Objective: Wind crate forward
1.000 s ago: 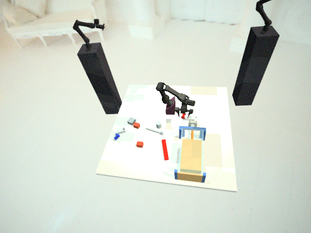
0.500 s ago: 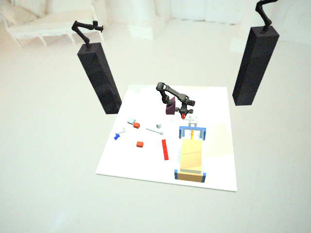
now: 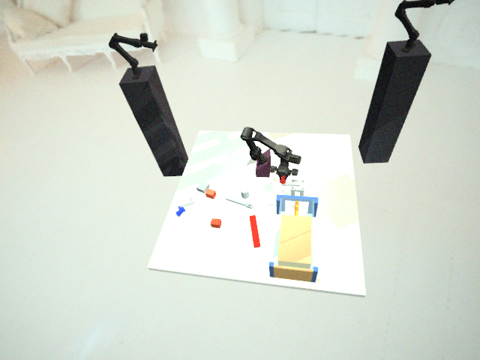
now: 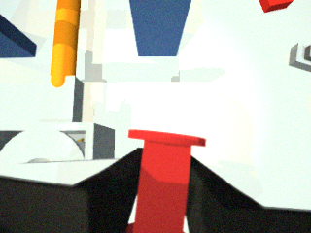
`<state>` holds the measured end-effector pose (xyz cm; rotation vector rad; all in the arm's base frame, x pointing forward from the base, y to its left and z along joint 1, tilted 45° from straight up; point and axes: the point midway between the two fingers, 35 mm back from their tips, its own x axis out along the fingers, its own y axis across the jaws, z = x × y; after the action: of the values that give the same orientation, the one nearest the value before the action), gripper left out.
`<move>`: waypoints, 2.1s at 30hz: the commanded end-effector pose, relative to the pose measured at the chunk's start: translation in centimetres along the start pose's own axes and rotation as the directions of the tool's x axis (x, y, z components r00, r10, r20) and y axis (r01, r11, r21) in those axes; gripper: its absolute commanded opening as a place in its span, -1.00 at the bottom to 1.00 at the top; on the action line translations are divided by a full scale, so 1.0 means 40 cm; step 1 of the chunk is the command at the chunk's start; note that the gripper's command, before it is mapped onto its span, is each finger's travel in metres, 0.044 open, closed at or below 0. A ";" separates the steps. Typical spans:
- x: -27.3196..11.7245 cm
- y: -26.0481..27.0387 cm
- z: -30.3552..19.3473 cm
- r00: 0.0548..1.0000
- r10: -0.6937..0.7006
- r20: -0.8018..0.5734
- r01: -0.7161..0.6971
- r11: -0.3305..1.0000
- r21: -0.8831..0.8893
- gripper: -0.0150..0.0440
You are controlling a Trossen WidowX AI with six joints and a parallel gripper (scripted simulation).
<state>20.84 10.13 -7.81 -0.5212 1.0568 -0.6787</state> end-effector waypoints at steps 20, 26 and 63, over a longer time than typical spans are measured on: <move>0.019 0.008 0.029 1.000 -0.002 0.001 0.002 1.000 -0.006 -0.49; 0.026 0.014 0.045 1.000 -0.003 0.001 0.003 1.000 -0.005 -0.49; 0.067 0.082 0.135 1.000 -0.002 0.004 0.002 1.000 -0.002 -0.49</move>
<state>27.05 10.70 -9.06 -0.5267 1.0541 -0.6773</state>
